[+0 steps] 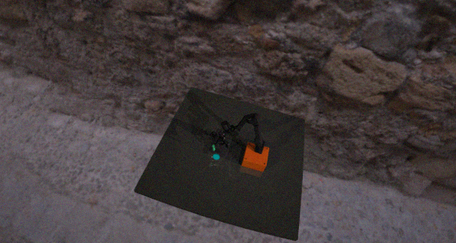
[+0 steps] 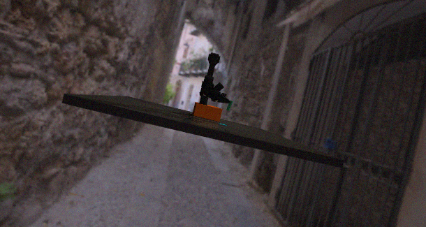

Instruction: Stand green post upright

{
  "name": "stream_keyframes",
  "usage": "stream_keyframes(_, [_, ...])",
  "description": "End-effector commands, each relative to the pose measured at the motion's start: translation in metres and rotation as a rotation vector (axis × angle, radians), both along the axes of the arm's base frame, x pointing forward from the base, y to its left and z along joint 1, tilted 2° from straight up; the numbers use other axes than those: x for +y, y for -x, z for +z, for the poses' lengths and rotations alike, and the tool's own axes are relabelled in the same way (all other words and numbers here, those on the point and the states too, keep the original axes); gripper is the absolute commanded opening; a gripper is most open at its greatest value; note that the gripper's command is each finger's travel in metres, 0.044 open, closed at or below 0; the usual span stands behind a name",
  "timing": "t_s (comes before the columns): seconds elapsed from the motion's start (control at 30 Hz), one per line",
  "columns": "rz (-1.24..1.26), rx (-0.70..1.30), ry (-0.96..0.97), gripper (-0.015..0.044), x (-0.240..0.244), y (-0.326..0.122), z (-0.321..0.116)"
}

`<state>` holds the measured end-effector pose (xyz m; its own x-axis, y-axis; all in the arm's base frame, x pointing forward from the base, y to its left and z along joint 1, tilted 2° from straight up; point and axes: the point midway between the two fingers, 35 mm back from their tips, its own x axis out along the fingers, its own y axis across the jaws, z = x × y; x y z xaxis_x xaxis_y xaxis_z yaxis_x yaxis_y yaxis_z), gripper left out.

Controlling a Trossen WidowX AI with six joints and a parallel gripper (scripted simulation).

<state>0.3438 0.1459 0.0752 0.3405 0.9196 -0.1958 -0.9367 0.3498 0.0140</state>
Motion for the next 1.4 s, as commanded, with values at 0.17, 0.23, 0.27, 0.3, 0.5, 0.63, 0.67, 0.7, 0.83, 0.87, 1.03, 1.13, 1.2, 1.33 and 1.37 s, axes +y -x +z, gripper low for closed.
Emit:
stream_keyframes(0.17, [0.022,-0.023,-0.032,0.0023,-0.005,0.010,0.003])
stream_keyframes(0.23, [0.027,-0.030,-0.038,0.0023,-0.005,0.012,0.004])
stream_keyframes(0.27, [0.030,-0.033,-0.041,0.0023,-0.006,0.013,0.004])
stream_keyframes(0.3, [0.032,-0.036,-0.044,0.0023,-0.006,0.014,0.004])
stream_keyframes(0.5, [0.048,-0.055,-0.060,0.0023,-0.009,0.020,0.006])
stream_keyframes(0.63, [0.059,-0.068,-0.070,0.0023,-0.011,0.025,0.008])
stream_keyframes(0.67, [0.062,-0.071,-0.073,0.0023,-0.011,0.026,0.008])
stream_keyframes(0.7, [0.065,-0.074,-0.075,0.0023,-0.012,0.027,0.008])
stream_keyframes(0.83, [0.076,-0.087,-0.085,0.0023,-0.013,0.032,0.010])
stream_keyframes(0.87, [0.079,-0.090,-0.087,0.0023,-0.014,0.033,0.010])
stream_keyframes(1.03, [0.086,-0.098,-0.092,0.0023,-0.015,0.036,0.011])
stream_keyframes(1.13, [0.086,-0.098,-0.092,0.0023,-0.015,0.036,0.011])
stream_keyframes(1.2, [0.086,-0.098,-0.092,0.0023,-0.015,0.036,0.011])
stream_keyframes(1.33, [0.086,-0.098,-0.092,0.0023,-0.015,0.036,0.011])
stream_keyframes(1.37, [0.086,-0.098,-0.092,0.0023,-0.015,0.036,0.011])
